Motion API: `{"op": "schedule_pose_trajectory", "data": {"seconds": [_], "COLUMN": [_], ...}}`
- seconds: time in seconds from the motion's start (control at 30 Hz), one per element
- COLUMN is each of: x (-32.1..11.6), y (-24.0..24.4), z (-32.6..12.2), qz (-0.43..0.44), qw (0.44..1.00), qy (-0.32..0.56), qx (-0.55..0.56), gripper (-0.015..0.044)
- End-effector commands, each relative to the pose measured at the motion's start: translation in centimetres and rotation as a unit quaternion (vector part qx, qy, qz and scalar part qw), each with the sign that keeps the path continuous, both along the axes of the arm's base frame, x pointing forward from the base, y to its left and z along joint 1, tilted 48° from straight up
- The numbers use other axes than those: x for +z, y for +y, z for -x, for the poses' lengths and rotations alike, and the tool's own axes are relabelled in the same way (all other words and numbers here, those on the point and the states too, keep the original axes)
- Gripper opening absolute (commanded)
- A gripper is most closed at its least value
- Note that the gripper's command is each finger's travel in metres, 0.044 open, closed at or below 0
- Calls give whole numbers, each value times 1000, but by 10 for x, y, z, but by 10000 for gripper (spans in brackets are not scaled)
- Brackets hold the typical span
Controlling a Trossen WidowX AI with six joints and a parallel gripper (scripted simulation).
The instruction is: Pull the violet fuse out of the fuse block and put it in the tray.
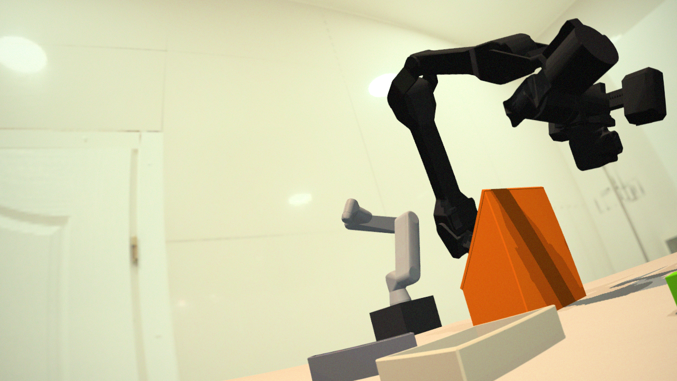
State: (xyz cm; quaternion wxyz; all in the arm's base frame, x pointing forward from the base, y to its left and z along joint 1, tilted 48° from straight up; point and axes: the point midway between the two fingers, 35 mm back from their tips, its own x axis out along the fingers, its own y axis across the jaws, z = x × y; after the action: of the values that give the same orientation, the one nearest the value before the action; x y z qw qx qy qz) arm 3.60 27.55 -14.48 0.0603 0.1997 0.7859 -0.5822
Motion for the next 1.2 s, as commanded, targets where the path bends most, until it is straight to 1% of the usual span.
{"op": "schedule_pose_trajectory", "data": {"seconds": [0.0,0.1,0.2,0.37,0.4,0.57,0.77,0.97,1.17], "x": [0,0,1,6,7,16,31,53,84], "y": [-1,-13,-32,-72,-82,-119,-168,-222,-282], "z": [-2,-25,-56,-110,-121,-158,-197,-231,-255], "qz": [-5,-74,-151,-247,-261,-296,-319,-329,-332], "qw": [1000,993,969,897,880,815,734,654,585], "qy": [-5,-72,-152,-257,-273,-308,-312,-272,-190], "qx": [3,52,123,260,289,391,512,624,715], "gripper": [374,295,216,85,74,74,74,74,74]}}
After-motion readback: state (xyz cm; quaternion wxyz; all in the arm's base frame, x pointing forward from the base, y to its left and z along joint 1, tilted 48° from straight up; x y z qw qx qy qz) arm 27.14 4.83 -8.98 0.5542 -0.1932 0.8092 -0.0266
